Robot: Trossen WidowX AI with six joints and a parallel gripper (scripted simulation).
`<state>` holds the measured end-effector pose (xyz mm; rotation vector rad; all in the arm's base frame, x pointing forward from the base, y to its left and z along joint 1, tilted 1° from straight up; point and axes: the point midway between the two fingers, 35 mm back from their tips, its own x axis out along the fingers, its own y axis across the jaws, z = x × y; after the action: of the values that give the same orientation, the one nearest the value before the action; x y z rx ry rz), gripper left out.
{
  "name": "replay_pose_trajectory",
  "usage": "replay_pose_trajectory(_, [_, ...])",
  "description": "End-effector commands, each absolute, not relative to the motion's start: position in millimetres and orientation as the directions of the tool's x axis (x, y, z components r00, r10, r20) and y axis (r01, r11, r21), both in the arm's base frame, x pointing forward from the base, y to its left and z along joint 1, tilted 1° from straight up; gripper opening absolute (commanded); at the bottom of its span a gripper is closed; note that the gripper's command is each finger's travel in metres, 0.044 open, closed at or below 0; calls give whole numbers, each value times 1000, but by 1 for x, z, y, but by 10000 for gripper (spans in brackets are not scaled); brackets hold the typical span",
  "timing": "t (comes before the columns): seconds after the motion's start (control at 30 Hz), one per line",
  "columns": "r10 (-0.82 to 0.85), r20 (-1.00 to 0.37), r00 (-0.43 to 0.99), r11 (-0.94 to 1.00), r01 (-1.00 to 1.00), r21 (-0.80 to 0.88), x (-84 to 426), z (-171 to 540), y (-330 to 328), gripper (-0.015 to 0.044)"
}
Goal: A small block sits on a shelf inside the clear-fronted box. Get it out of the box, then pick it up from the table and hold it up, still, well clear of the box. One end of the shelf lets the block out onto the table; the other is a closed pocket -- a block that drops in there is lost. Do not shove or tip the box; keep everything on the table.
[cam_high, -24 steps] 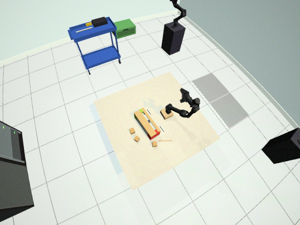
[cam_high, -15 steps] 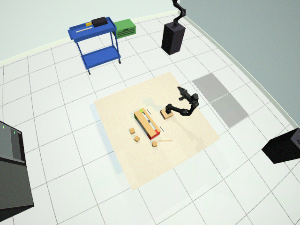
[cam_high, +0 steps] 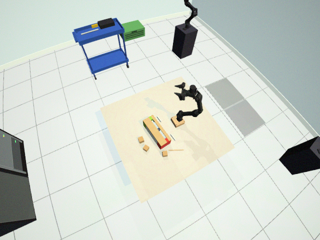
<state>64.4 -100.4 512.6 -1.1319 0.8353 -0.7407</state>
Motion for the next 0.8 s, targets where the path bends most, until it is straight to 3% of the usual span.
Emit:
replay_pose_trajectory(0.0, [-716, -390, 579, 607, 241, -757, 105, 469, -142, 400])
replay_pose_trajectory(0.37, [-459, -640, 617, 884, 387, -261, 171, 395, -170, 400])
replay_pose_trajectory(0.77, [-132, -842, 522, 782, 577, 235, 234, 301, -157, 400])
